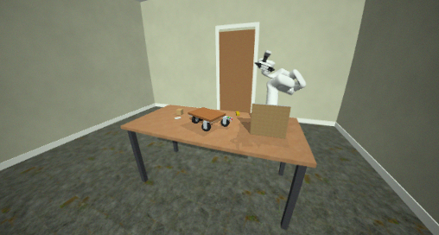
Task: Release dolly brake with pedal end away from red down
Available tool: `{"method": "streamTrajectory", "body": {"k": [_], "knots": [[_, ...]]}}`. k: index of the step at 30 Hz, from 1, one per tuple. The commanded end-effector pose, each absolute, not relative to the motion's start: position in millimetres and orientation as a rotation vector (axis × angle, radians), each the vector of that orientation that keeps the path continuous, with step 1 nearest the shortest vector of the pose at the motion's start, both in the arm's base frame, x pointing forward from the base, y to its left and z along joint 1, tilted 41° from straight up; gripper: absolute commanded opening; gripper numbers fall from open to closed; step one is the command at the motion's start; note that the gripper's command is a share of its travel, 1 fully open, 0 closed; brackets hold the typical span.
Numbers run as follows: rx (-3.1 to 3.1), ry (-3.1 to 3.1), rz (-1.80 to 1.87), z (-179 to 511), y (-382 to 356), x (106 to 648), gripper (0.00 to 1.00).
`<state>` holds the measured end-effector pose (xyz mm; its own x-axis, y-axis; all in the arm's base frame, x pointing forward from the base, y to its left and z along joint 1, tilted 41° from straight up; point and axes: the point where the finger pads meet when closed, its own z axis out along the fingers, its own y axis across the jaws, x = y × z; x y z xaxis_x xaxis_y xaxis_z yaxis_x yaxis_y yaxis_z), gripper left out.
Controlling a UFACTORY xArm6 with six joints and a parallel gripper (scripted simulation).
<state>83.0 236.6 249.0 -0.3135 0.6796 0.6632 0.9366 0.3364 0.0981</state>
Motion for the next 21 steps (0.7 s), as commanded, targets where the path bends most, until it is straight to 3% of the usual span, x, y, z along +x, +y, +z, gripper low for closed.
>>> {"method": "streamTrajectory", "body": {"k": [1,17,18,21], "knots": [[-1.411,-2.089,-0.657,249.9,236.7,83.2,1.00],[-1.411,-2.089,-0.657,249.9,236.7,83.2,1.00],[-1.412,-2.089,-0.657,249.9,236.7,83.3,0.00],[-1.432,-2.091,-0.642,247.9,235.0,86.0,0.00]]}}
